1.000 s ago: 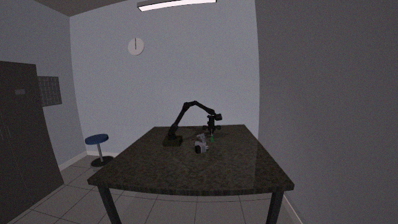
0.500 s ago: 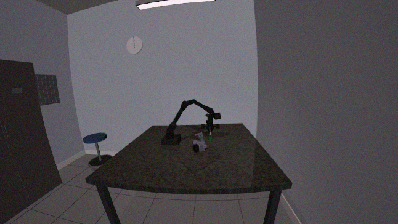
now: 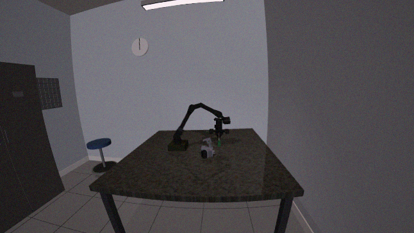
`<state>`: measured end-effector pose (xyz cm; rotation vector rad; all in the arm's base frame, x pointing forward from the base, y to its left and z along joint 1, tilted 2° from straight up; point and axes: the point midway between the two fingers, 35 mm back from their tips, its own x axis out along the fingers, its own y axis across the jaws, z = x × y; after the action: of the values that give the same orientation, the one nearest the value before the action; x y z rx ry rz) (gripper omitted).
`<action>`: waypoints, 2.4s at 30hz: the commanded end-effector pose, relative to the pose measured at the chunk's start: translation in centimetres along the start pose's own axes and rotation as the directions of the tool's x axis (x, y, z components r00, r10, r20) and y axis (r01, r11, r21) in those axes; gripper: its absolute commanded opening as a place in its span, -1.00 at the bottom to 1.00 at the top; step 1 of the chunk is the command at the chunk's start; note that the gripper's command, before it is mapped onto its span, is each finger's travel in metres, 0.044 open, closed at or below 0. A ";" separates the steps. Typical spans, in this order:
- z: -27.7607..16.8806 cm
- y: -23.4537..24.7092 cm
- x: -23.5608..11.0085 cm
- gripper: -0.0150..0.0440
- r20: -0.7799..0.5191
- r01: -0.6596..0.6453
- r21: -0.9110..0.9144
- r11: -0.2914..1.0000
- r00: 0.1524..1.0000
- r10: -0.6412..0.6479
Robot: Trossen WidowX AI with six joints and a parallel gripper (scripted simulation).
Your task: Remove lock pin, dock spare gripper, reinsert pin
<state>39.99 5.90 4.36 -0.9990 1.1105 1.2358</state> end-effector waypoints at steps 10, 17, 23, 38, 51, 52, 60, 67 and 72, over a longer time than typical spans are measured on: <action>-0.4 0.0 1.8 -0.49 0.001 0.006 -0.010 1.000 1.000 -0.006; -0.5 0.0 2.8 -0.49 0.002 0.013 -0.010 1.000 1.000 -0.013; -0.7 0.0 3.7 -0.49 0.003 0.018 -0.010 1.000 1.000 -0.018; -0.8 0.1 4.3 -0.49 0.004 0.022 -0.010 1.000 1.000 -0.022; -0.8 0.1 4.3 -0.49 0.004 0.022 -0.010 1.000 1.000 -0.022; -0.8 0.1 4.3 -0.49 0.004 0.022 -0.010 1.000 1.000 -0.022; -0.8 0.1 4.3 -0.49 0.004 0.022 -0.010 1.000 1.000 -0.022; -0.8 0.1 4.3 -0.49 0.004 0.022 -0.010 1.000 1.000 -0.022; -0.8 0.1 4.3 -0.49 0.004 0.022 -0.010 1.000 1.000 -0.022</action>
<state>39.98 5.96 0.46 -1.0167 1.0821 1.2200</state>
